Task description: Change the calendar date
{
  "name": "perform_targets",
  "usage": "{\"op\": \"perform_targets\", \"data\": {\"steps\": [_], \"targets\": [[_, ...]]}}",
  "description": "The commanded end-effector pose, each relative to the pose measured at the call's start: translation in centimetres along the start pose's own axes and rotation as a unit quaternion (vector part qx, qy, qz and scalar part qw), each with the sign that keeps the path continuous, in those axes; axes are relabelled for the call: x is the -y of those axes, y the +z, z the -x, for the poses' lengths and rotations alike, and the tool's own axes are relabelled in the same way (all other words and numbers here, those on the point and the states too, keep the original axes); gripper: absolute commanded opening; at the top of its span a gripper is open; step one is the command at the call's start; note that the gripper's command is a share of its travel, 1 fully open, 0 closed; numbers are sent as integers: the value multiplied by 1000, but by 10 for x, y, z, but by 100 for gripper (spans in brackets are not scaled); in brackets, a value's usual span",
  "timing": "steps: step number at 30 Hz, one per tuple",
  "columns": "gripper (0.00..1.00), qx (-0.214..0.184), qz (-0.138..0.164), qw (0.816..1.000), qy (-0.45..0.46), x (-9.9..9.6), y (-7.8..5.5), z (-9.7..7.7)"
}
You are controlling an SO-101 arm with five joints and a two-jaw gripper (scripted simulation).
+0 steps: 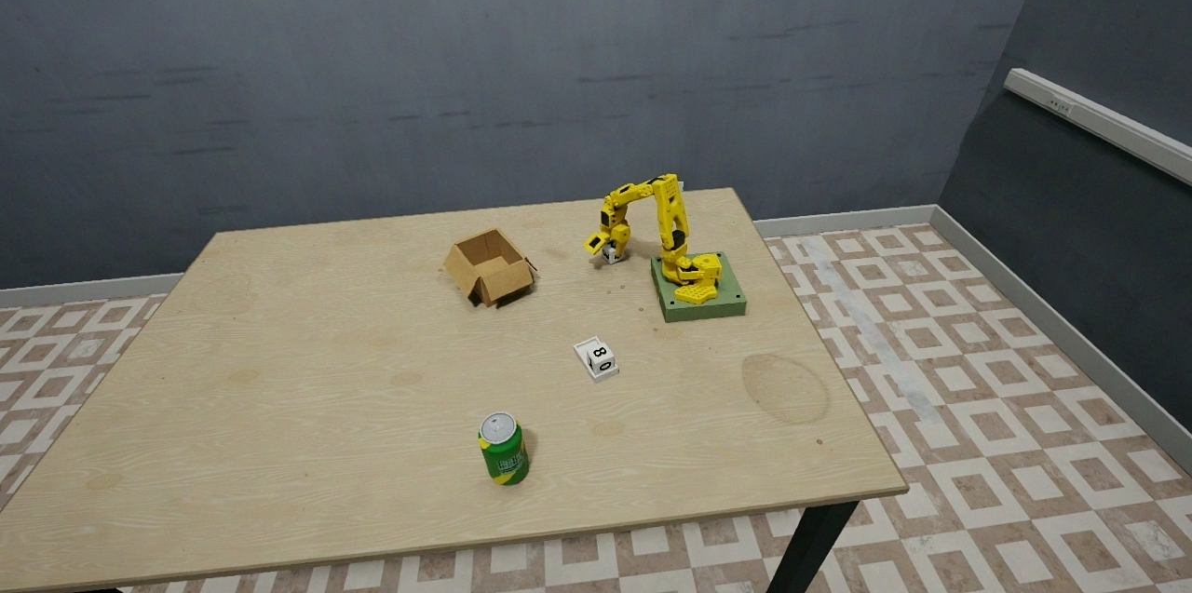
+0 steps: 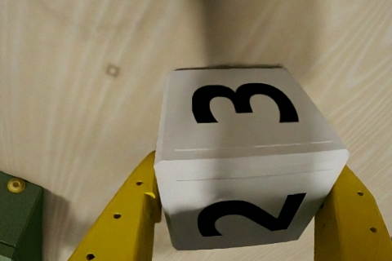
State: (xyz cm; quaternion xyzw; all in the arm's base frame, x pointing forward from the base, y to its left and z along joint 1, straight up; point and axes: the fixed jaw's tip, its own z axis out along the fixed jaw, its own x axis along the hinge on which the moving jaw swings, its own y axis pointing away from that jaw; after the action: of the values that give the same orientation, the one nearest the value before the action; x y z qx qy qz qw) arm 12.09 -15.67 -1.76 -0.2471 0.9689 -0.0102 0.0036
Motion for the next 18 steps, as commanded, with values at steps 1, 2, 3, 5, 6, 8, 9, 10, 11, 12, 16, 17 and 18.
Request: {"op": "perform_targets", "data": {"steps": [1,2,3,5,6,8,9,10,11,12,16,17,18], "targets": [[5,-1,8,1000,1,-3,3,-2],[8,-1,8,1000,1,-3,3,-2],[10,-1,8,1000,1,-3,3,-2],[16,-1,8,1000,1,-3,3,-2],[19,-1,8,1000,1,-3,3,-2],[23,-1,8,1000,1,-3,3,-2],[24,-1,8,1000,1,-3,3,-2],[24,-1,8,1000,1,-3,3,-2],[24,-1,8,1000,1,-3,3,-2],[24,-1,8,1000,1,-3,3,-2],[24,-1,8,1000,1,-3,3,-2],[24,-1,8,1000,1,-3,3,-2],[24,-1,8,1000,1,-3,3,-2]]}}
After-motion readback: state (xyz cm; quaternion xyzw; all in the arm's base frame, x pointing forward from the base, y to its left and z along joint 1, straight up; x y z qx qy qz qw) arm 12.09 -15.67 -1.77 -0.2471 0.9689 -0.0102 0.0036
